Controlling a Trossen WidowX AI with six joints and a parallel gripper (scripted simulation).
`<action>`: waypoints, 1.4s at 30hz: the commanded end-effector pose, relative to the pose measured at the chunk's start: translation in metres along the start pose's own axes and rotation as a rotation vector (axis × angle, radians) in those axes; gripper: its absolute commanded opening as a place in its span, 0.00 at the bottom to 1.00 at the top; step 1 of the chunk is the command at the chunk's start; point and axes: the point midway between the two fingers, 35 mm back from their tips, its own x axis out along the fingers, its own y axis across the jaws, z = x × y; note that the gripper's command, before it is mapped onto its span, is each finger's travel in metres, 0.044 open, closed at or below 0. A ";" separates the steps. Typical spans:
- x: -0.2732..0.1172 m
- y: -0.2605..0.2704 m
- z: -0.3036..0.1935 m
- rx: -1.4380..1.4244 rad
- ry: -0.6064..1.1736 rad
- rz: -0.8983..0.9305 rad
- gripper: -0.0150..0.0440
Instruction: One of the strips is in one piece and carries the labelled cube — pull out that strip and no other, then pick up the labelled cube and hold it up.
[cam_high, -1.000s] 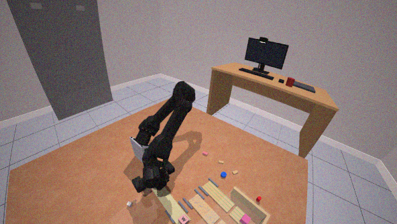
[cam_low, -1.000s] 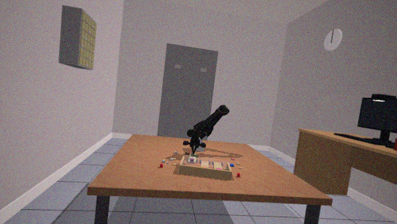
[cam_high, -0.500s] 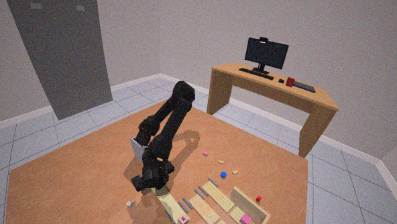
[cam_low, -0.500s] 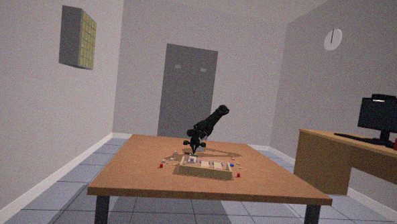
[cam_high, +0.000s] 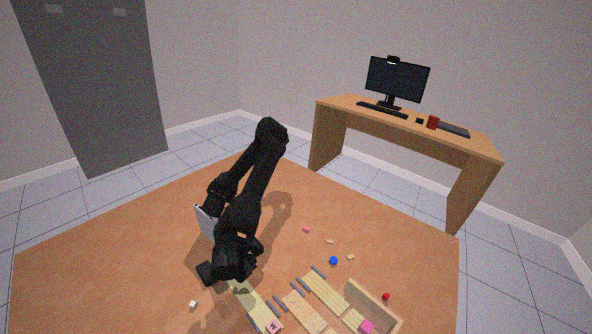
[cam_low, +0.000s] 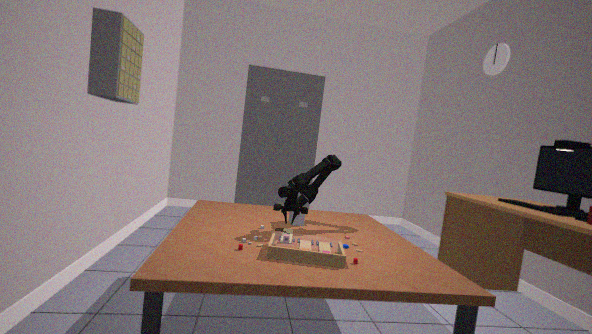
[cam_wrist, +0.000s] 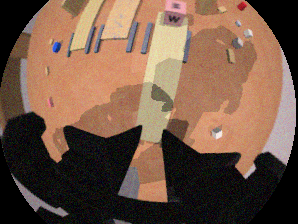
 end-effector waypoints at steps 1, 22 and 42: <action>-0.002 -0.001 0.015 -0.010 -0.003 0.003 0.65; -0.010 -0.003 0.086 -0.013 -0.006 0.002 1.00; -0.019 -0.004 0.153 -0.016 -0.009 0.002 1.00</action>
